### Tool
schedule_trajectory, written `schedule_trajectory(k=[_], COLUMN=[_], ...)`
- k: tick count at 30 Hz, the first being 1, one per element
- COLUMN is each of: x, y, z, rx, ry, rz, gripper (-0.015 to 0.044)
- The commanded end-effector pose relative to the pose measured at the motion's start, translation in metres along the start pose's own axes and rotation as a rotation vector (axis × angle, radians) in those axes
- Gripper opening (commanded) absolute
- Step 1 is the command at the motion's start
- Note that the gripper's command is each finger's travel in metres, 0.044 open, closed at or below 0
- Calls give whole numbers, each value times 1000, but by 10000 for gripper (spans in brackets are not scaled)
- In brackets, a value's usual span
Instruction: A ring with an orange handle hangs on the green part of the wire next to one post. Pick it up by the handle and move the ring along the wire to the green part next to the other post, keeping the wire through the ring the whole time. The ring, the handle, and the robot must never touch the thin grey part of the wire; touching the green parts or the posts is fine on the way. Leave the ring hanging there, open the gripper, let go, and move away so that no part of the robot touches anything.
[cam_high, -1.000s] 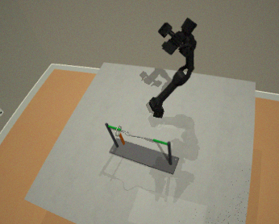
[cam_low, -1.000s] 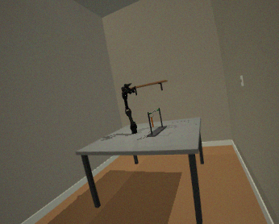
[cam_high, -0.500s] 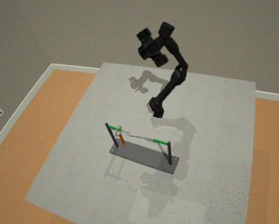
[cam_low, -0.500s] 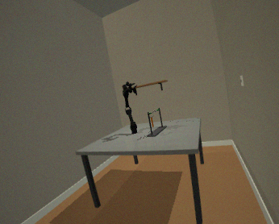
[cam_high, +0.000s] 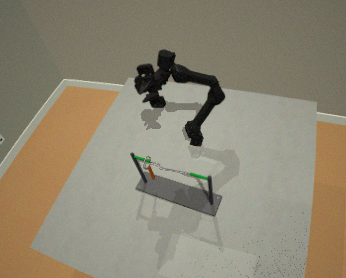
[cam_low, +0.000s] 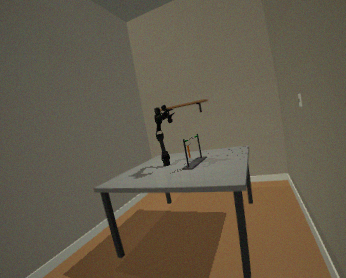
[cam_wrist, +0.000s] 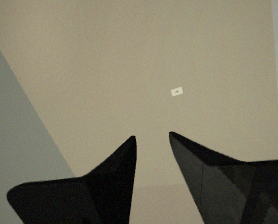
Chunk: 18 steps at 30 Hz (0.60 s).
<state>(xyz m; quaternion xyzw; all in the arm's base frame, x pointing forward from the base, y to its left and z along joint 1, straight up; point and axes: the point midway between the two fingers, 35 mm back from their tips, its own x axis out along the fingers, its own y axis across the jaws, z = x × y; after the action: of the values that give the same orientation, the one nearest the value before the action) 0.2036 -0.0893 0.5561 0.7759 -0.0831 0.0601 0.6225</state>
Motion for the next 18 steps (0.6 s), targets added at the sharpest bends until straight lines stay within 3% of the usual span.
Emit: schedule_trajectory(k=[1, 18], x=[17, 31], y=[-32, -186], z=[40, 154], rx=[-122, -592], ry=[-4, 36], rz=[-44, -182], gripper=[160, 160])
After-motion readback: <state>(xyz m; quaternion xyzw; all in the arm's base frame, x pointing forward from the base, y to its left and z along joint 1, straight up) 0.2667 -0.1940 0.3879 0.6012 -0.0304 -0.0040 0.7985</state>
